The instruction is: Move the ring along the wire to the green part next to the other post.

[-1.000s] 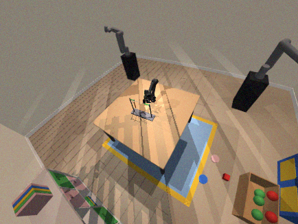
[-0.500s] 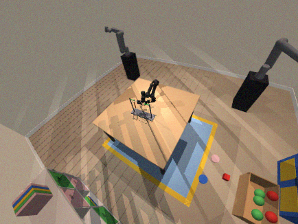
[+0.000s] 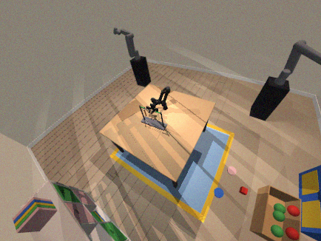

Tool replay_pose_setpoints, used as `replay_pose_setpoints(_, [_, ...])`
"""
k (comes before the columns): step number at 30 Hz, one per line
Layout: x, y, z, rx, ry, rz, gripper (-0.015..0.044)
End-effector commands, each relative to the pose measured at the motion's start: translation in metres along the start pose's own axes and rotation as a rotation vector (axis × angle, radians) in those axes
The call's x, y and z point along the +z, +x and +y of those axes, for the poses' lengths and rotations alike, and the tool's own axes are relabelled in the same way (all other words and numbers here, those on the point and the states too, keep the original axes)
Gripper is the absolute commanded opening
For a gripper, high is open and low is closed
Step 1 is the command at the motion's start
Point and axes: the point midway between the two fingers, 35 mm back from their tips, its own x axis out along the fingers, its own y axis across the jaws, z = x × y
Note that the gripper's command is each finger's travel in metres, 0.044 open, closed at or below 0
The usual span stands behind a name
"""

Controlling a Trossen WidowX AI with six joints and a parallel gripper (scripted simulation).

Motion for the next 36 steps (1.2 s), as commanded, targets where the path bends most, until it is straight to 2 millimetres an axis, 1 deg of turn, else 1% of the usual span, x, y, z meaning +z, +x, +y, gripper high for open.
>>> replay_pose_setpoints(1, [-0.021, -0.017, -0.014, -0.104, 0.043, 0.043, 0.016])
replay_pose_setpoints(7, [-0.025, -0.024, -0.015, -0.119, 0.05, 0.052, 0.016])
replay_pose_setpoints(10, [-0.022, -0.022, -0.016, -0.118, 0.047, 0.051, 0.016])
replay_pose_setpoints(16, [0.002, 0.001, -0.022, -0.114, 0.027, 0.021, 0.016])
replay_pose_setpoints(21, [0.024, 0.019, -0.023, -0.109, 0.02, -0.017, 0.016])
replay_pose_setpoints(28, [0.025, 0.021, -0.023, -0.109, 0.02, -0.019, 0.016])
replay_pose_setpoints(36, [0.026, 0.031, -0.026, -0.109, 0.02, -0.019, 0.016])
